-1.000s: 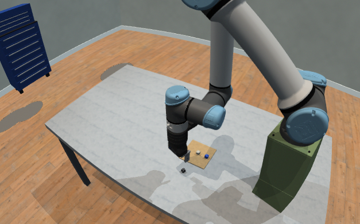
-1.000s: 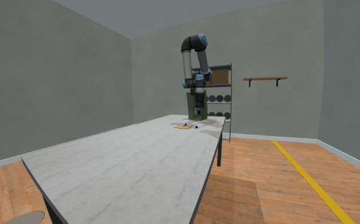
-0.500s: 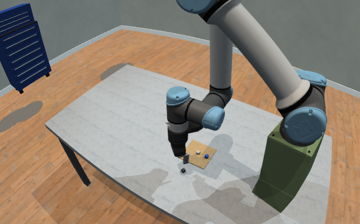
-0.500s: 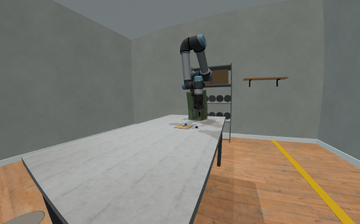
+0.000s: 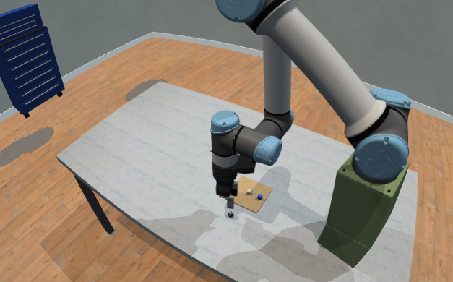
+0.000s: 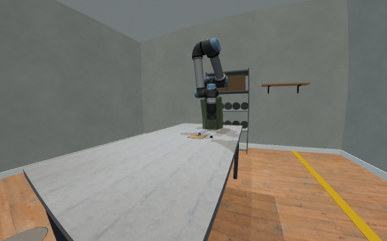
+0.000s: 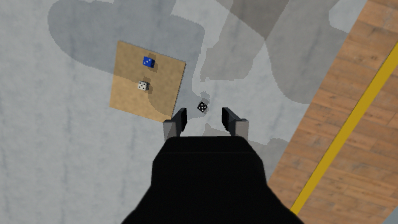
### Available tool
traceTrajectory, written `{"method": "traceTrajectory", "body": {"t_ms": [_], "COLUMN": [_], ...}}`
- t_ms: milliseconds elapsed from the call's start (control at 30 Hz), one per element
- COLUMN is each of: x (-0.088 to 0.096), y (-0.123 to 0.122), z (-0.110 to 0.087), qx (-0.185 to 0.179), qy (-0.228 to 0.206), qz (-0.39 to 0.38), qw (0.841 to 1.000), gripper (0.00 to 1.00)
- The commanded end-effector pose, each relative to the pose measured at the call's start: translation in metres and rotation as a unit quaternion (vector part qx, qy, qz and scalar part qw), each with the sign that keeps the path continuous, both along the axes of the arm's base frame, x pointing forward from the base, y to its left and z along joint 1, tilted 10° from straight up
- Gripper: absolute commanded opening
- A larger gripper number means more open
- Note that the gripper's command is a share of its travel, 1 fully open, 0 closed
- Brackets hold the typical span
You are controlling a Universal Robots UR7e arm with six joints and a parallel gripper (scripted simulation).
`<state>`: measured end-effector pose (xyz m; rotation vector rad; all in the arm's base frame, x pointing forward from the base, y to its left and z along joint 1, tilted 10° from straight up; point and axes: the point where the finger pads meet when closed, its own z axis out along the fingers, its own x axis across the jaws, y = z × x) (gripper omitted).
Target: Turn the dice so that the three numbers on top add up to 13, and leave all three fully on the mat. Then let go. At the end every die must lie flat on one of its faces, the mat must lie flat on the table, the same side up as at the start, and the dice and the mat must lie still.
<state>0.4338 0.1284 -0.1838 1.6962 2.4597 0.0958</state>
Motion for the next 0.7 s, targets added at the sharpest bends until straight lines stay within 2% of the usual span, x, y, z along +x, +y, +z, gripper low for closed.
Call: {"method": "traceTrajectory", "body": {"t_ms": [0,100,167,433,667], "x": [0.001,0.002,0.002,0.006,0.008], "y": [-0.001,-0.001,-0.001,-0.002,-0.002], "z": [-0.003,-0.007,-0.007,-0.014,-0.018], "qx": [0.009,0.019,0.019,0.041,0.05], "qy": [-0.004,-0.006,-0.006,-0.011,-0.013], "qz": [-0.07,-0.133,-0.133,-0.261,-0.32], "qw": [0.997,0.991,0.991,0.964,0.946], "gripper": [1.0,1.0,1.0,1.0,1.0]}}
